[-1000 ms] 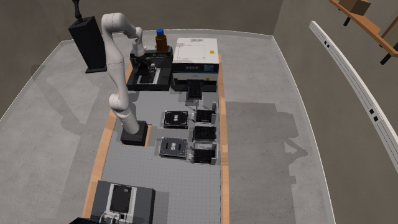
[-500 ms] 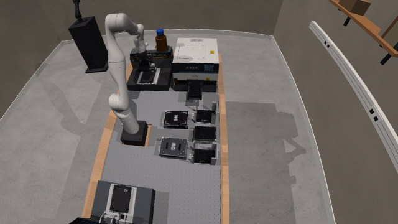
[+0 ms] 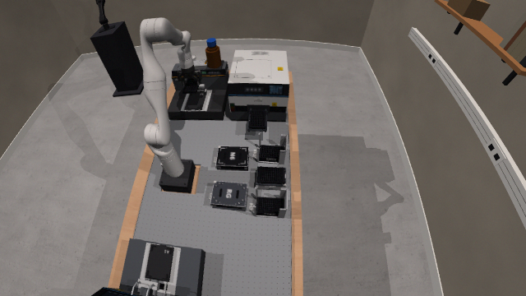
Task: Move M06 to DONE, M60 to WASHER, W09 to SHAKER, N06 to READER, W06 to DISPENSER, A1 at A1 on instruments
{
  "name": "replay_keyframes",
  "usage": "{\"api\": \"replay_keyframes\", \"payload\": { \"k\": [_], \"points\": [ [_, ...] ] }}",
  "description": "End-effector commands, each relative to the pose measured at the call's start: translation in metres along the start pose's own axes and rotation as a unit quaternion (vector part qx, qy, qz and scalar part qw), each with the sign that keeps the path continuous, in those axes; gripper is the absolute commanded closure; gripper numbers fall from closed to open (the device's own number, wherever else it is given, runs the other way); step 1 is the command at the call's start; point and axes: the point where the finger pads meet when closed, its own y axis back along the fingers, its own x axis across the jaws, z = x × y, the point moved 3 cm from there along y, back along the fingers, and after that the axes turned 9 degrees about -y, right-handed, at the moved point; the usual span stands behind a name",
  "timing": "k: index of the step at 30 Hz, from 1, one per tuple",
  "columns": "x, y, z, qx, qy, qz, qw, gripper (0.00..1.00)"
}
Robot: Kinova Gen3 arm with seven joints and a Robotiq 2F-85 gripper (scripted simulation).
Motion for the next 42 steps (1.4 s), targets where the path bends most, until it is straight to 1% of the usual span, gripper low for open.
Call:
{"api": "replay_keyframes", "payload": {
  "k": [1,6,19,21,36,38,42],
  "points": [
    [0.000,0.001,0.000,0.001,0.000,0.000,1.000,0.06],
    [0.000,0.001,0.000,0.001,0.000,0.000,1.000,0.06],
    [0.000,-0.017,0.000,0.001,0.000,0.000,1.000,0.06],
    [0.000,-0.017,0.000,0.001,0.000,0.000,1.000,0.06],
    [0.000,-0.037,0.000,0.001,0.000,0.000,1.000,0.06],
    [0.000,-0.037,0.000,0.001,0.000,0.000,1.000,0.06],
    [0.000,-0.042,0.000,0.001,0.000,0.000,1.000,0.06]
  ]
}}
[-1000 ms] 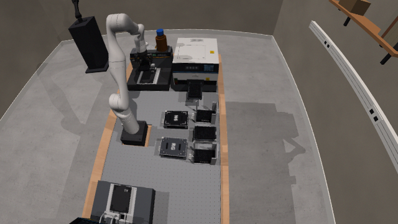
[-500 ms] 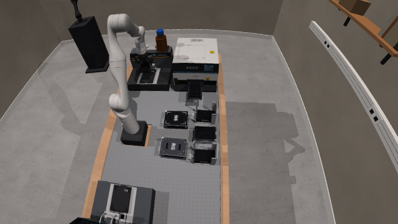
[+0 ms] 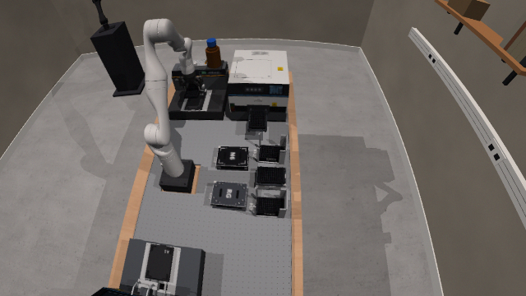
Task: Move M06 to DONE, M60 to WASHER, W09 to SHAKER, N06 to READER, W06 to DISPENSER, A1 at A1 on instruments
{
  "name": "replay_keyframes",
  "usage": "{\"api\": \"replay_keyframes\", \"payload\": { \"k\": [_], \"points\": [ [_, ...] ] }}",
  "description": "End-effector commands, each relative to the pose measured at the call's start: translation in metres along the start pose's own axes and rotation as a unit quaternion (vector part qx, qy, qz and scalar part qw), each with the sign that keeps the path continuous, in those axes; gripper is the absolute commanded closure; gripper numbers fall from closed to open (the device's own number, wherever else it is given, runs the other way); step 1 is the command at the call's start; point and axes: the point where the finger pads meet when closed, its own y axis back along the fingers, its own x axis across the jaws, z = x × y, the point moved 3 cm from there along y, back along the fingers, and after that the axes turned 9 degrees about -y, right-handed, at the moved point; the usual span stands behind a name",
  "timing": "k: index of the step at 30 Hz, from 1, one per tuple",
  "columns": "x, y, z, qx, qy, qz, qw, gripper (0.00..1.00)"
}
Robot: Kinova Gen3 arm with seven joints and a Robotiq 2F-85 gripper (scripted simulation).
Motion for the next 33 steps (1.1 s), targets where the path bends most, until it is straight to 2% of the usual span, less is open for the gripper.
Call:
{"api": "replay_keyframes", "payload": {
  "k": [1,33],
  "points": [
    [0.000,-0.004,0.000,0.001,0.000,0.000,1.000,0.06],
    [0.000,-0.041,0.000,0.001,0.000,0.000,1.000,0.06]
  ]
}}
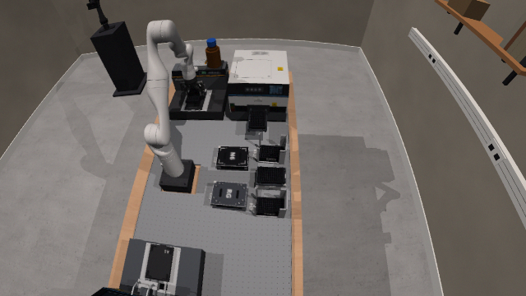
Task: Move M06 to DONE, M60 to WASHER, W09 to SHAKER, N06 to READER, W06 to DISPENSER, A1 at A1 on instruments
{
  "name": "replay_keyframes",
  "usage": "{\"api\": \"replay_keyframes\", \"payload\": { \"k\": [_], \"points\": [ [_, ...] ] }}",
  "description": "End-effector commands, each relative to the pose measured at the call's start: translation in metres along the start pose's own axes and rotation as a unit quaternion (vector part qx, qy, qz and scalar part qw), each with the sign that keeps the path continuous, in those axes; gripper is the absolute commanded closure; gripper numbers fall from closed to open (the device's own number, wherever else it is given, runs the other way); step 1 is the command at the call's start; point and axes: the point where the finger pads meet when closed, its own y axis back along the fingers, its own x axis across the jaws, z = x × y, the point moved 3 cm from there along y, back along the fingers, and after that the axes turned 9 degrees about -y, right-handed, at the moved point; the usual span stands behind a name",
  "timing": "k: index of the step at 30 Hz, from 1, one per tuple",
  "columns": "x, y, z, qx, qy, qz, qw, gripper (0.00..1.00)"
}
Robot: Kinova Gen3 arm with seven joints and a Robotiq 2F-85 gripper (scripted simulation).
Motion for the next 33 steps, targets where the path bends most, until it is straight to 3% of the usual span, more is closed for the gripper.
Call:
{"api": "replay_keyframes", "payload": {
  "k": [1,22,33],
  "points": [
    [0.000,-0.004,0.000,0.001,0.000,0.000,1.000,0.06],
    [0.000,-0.005,0.000,0.001,0.000,0.000,1.000,0.06],
    [0.000,-0.017,0.000,0.001,0.000,0.000,1.000,0.06]
  ]
}}
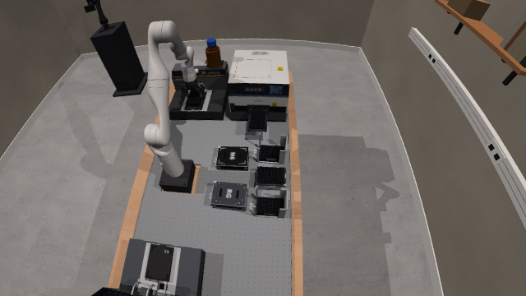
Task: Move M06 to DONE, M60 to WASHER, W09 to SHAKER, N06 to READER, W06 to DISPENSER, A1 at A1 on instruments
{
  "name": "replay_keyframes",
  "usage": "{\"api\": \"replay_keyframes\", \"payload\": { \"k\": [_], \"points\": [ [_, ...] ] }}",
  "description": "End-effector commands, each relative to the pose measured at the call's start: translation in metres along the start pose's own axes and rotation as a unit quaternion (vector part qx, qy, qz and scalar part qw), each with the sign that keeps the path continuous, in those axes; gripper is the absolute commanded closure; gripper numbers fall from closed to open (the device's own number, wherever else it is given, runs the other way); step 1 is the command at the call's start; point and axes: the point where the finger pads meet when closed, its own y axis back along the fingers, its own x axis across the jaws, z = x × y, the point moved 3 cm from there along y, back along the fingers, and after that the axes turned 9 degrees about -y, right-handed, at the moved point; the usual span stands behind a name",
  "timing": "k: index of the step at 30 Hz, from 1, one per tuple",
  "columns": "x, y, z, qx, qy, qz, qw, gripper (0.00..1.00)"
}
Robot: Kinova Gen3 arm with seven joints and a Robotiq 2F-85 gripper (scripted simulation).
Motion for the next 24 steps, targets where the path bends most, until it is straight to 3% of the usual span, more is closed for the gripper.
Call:
{"api": "replay_keyframes", "payload": {
  "k": [1,24],
  "points": [
    [-0.0001,-0.0035,-0.0005,0.001,0.000,0.000,1.000,0.06],
    [-0.0001,-0.0083,-0.0005,0.001,0.000,0.000,1.000,0.06]
  ]
}}
